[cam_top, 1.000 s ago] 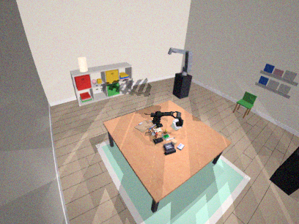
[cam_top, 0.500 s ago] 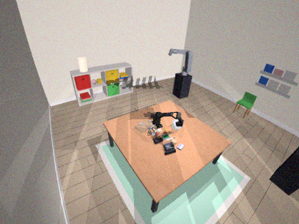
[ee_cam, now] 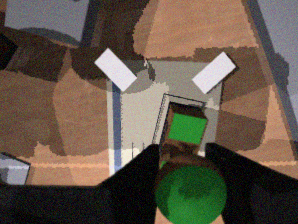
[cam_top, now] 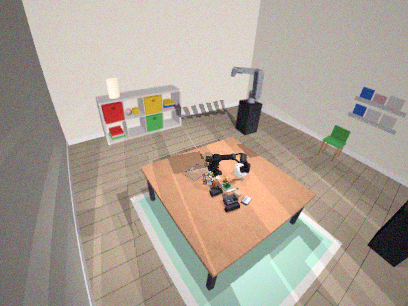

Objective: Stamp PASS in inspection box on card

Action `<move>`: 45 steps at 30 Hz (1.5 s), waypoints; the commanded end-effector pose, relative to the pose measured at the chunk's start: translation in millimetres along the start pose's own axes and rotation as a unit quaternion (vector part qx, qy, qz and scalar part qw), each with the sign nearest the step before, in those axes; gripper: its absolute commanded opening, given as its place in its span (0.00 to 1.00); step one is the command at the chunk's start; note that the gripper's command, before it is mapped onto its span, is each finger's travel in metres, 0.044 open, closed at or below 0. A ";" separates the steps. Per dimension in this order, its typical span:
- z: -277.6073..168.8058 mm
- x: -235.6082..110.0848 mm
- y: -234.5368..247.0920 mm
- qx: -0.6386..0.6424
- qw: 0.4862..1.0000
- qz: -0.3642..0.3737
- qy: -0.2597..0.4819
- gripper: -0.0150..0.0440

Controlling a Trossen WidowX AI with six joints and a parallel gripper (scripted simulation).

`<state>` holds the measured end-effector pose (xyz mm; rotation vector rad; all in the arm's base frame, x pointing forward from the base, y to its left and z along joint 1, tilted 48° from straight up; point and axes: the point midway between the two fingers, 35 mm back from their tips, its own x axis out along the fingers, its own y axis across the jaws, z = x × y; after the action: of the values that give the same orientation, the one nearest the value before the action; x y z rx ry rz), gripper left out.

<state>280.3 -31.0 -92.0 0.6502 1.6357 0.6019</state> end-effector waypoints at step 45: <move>-1.6 10.0 0.5 0.003 1.000 0.003 0.001 0.25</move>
<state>277.2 -24.9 -97.4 0.6548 1.6394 0.6014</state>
